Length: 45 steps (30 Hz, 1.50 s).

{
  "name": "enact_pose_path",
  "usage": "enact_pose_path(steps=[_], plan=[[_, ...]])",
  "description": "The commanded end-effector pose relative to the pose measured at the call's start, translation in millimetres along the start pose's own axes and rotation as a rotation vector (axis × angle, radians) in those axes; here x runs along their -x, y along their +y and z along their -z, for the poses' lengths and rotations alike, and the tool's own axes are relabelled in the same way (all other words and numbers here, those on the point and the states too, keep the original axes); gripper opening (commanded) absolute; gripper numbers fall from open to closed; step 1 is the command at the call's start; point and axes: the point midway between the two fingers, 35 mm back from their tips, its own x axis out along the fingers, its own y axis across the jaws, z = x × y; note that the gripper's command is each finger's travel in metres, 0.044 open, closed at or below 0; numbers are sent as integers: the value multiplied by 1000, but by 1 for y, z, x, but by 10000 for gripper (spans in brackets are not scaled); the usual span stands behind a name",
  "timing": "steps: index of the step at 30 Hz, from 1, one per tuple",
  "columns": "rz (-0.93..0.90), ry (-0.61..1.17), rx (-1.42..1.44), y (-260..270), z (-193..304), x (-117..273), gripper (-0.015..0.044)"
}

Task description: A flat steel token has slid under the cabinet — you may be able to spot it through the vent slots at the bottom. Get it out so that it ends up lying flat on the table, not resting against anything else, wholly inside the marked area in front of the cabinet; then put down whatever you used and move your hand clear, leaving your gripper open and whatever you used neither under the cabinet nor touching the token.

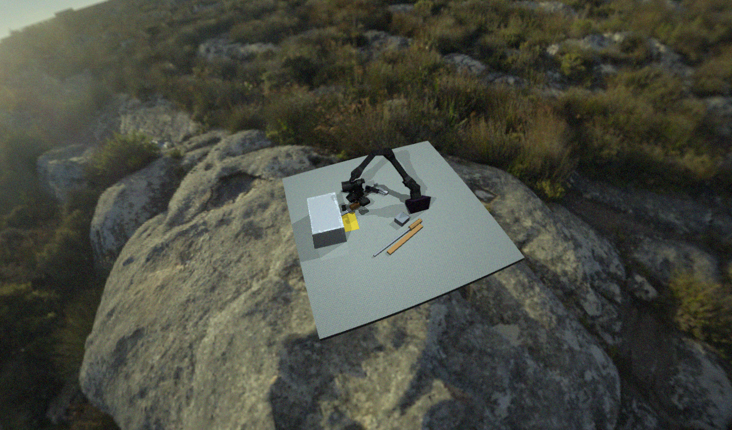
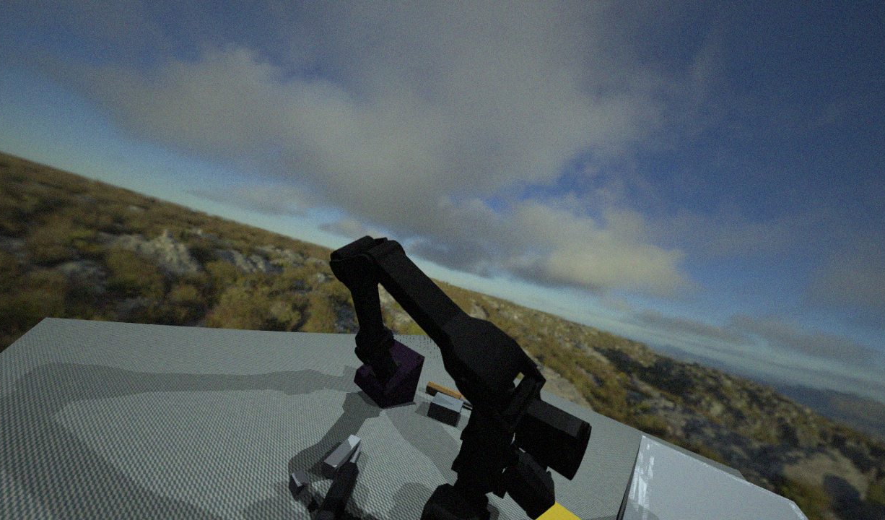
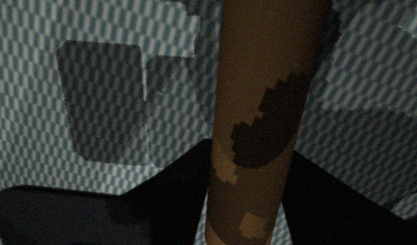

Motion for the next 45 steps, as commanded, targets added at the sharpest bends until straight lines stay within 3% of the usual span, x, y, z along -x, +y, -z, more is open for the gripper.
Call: enact_pose_path(steps=[1,45], plan=[[3,-2,-6,-1,-7,0,0],[2,-3,-7,15,-35,-2,0]])
